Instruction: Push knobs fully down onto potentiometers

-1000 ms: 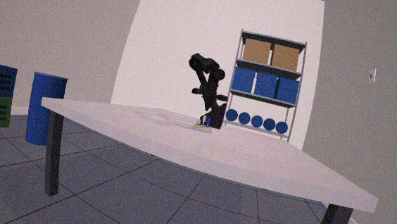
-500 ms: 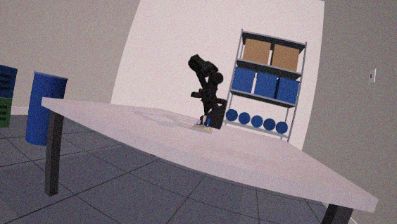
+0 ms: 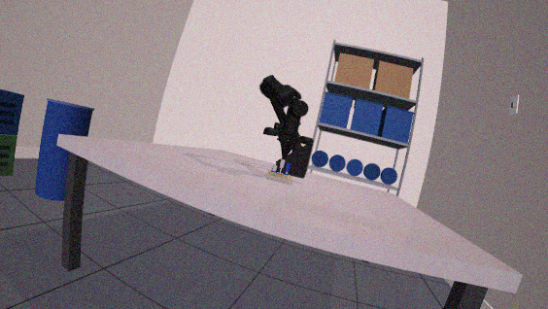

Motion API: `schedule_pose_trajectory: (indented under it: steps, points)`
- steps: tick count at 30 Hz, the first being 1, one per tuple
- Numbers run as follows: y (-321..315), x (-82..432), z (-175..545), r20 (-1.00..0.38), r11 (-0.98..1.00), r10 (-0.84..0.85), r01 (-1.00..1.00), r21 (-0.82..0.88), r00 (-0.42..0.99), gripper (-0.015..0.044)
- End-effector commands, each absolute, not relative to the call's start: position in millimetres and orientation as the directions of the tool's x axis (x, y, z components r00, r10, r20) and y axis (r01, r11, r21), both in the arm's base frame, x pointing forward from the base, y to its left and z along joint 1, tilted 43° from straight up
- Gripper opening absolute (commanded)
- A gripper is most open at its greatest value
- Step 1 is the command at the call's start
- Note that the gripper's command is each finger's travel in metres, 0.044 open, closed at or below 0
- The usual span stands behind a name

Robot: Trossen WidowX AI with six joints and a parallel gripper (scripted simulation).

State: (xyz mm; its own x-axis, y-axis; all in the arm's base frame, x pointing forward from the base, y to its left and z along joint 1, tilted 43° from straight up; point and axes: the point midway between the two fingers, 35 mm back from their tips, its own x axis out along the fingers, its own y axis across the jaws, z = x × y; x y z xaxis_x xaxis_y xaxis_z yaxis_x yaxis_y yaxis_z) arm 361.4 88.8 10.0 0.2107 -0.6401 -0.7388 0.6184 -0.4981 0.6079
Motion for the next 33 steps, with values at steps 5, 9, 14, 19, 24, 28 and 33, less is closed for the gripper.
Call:
schedule_pose_trajectory:
  steps: [5, 9, 14, 19, 24, 28, 33]
  points:
    - [87.2, 362.0, 8.2, -0.737, -0.493, -0.642, 0.622, 0.609, 0.212, 0.0000]
    - [86.6, 362.2, 7.4, -0.737, -0.493, -0.642, 0.622, 0.609, 0.212, 0.0000]
    - [85.7, 362.5, 6.4, -0.737, -0.493, -0.642, 0.622, 0.609, 0.212, 0.0000]
    - [86.5, 362.2, 7.3, -0.737, -0.493, -0.642, 0.622, 0.609, 0.212, 0.0000]
    - [86.5, 362.2, 7.3, -0.737, -0.493, -0.642, 0.622, 0.609, 0.212, 0.0000]
    - [86.5, 362.2, 7.3, -0.737, -0.493, -0.642, 0.622, 0.609, 0.212, 0.0000]
    - [85.1, 362.7, 5.7, -0.737, -0.493, -0.642, 0.622, 0.609, 0.212, 0.0000]
